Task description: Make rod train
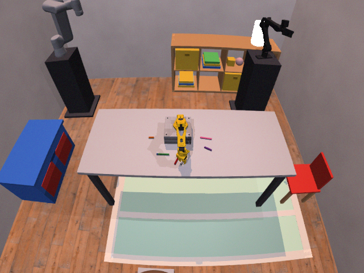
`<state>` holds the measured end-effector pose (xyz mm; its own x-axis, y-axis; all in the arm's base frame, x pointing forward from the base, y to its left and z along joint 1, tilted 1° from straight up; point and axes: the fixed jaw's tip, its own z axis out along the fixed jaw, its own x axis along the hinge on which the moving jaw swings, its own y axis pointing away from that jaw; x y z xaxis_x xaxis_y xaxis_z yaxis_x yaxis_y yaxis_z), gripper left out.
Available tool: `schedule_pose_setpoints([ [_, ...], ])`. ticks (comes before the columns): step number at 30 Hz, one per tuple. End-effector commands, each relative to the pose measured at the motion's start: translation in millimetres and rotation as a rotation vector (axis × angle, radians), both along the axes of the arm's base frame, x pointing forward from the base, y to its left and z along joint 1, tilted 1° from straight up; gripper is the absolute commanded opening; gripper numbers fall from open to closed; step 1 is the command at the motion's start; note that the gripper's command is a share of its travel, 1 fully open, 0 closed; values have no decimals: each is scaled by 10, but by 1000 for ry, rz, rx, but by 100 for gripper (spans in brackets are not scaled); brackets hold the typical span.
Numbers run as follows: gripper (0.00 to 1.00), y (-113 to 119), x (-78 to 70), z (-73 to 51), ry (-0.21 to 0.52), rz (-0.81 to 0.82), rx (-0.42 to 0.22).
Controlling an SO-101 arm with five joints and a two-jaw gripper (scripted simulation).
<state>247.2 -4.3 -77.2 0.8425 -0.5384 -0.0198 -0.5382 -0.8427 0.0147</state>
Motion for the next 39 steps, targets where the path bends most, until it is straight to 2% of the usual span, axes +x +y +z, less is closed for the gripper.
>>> schedule_pose_setpoints([
  [1,19,16,15,-52,-9,12,2],
  [11,19,16,12,-73,-9,12,2],
  [12,19,12,46,-77,-30,10,2],
  [39,17,12,46,-77,-30,10,2],
])
